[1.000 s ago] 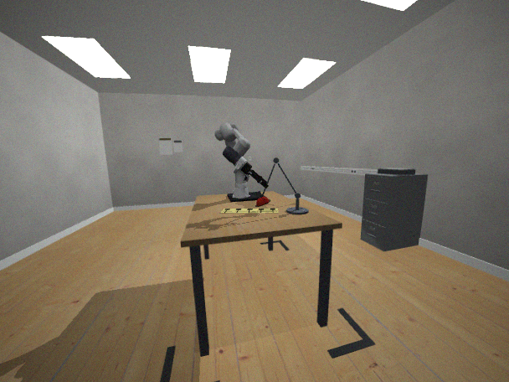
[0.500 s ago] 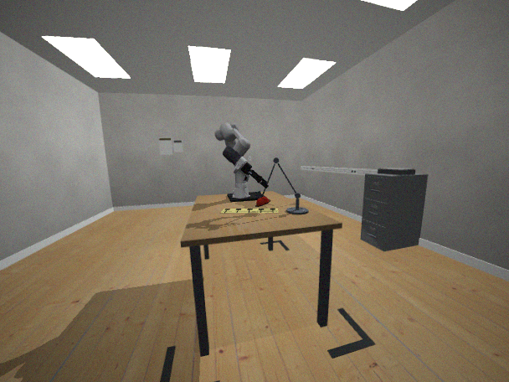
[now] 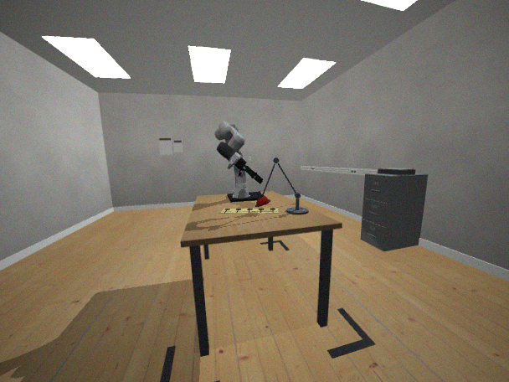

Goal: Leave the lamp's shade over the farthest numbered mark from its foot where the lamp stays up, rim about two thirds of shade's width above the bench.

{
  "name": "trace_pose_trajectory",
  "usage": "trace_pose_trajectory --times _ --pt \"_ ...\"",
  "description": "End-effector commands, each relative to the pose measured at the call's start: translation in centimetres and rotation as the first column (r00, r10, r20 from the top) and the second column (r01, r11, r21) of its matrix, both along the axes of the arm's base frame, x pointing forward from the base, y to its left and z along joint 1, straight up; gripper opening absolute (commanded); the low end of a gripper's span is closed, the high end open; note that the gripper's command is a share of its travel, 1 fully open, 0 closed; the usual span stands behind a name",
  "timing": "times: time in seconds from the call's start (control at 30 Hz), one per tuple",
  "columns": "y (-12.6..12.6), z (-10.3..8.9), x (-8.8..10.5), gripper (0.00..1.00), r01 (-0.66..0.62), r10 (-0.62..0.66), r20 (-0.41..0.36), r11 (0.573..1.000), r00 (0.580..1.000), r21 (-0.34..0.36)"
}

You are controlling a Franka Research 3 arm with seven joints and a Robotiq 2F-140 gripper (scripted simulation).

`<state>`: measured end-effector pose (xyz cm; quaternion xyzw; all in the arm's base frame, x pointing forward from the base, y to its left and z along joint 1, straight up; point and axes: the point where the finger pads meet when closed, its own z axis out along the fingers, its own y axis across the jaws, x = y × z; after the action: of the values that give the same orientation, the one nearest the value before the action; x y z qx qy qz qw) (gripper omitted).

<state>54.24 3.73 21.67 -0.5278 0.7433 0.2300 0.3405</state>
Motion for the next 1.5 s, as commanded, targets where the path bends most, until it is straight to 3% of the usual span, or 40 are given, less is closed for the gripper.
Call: trace_pose_trajectory --times 0.0,0.57,1.47 --pt "-0.5 1.1 -1.2 1.00 -0.009 0.009 -0.020 1.000 1.000 0.008" --pt "-5.3 5.0 -2.1 1.00 0.000 0.000 0.002 1.000 1.000 0.000" --pt "-5.4 4.9 -1.4 1.00 0.006 -0.006 0.022 1.000 1.000 -0.006"
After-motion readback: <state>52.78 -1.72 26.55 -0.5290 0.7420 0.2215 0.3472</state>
